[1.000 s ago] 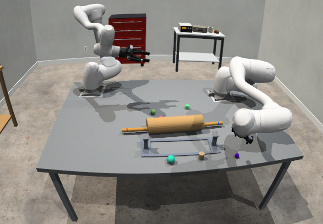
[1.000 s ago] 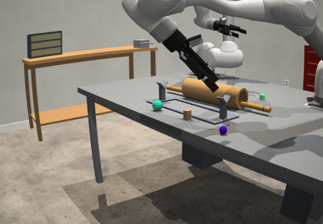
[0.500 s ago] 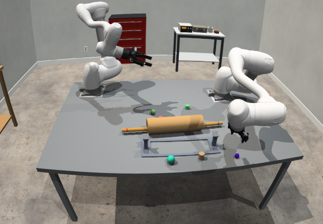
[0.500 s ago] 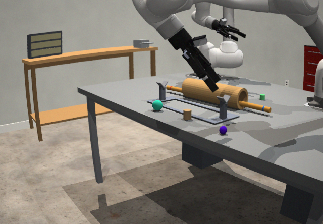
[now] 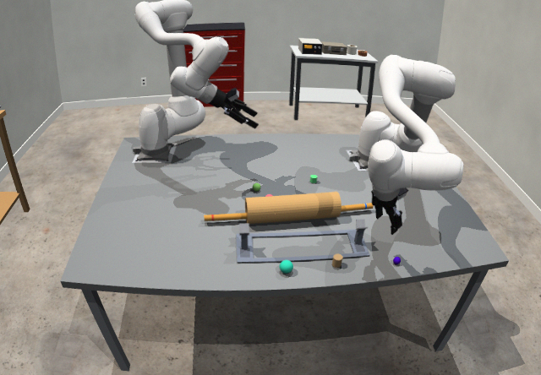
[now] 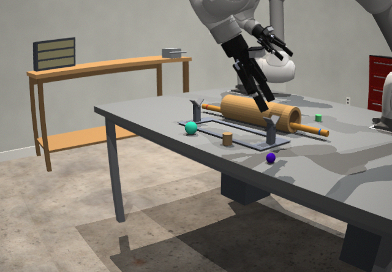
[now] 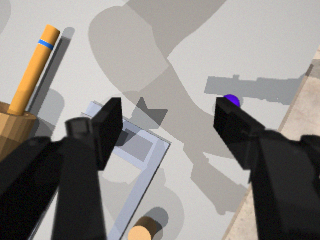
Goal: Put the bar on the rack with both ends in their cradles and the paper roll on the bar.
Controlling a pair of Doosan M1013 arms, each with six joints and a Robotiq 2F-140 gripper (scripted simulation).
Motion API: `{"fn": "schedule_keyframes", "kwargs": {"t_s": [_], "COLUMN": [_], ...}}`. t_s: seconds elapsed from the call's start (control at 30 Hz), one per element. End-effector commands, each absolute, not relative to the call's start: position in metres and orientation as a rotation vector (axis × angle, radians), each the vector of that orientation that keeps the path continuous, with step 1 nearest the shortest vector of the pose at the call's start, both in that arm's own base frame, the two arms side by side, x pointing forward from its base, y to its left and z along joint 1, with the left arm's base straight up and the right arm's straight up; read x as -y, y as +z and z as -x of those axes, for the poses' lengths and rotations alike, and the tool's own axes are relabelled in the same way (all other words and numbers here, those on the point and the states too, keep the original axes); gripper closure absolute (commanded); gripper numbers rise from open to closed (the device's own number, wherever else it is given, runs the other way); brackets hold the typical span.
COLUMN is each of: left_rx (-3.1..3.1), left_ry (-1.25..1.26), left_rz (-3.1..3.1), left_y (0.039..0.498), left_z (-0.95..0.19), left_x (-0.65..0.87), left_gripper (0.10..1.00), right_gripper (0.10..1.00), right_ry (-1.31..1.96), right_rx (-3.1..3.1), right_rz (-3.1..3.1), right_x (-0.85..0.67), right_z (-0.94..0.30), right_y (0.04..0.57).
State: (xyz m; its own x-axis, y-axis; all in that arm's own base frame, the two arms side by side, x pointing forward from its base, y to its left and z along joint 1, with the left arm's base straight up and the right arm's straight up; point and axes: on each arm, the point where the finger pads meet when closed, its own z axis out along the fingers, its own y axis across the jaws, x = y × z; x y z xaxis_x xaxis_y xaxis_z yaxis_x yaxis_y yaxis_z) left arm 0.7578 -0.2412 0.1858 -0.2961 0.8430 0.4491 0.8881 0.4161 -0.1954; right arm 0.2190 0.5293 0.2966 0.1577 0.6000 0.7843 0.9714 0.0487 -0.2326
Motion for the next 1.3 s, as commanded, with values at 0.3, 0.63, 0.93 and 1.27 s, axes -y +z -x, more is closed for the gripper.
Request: {"fn": "schedule_keyframes", "kwargs": {"t_s": [0.3, 0.63, 0.93, 1.27], "left_rx": [2.205, 2.213, 2.219, 2.224], "left_ry": [-0.098, -0.073, -0.056, -0.043], "left_rz": [1.619, 1.749, 1.837, 1.908], "left_y": [0.176, 0.164, 0.153, 0.144], "left_z": [-0.713, -0.666, -0.629, -0.598], "left_x": [0.253, 0.260, 0.262, 0.263], "left_gripper": [0.513, 0.513, 0.513, 0.513], "right_gripper": [0.513, 0.513, 0.513, 0.513], "right_ry": [-0.485, -0.388, -0.318, -0.259], "right_rx": [1.687, 1.825, 1.922, 2.002], "right_rz": [1.718, 1.790, 1.843, 1.888], "right_x": [-0.528, -0.517, -0.506, -0.494], "right_z": [-0.272, -0.329, -0.373, -0.412], "right_y": [0.260, 0.224, 0.198, 0.176]}}
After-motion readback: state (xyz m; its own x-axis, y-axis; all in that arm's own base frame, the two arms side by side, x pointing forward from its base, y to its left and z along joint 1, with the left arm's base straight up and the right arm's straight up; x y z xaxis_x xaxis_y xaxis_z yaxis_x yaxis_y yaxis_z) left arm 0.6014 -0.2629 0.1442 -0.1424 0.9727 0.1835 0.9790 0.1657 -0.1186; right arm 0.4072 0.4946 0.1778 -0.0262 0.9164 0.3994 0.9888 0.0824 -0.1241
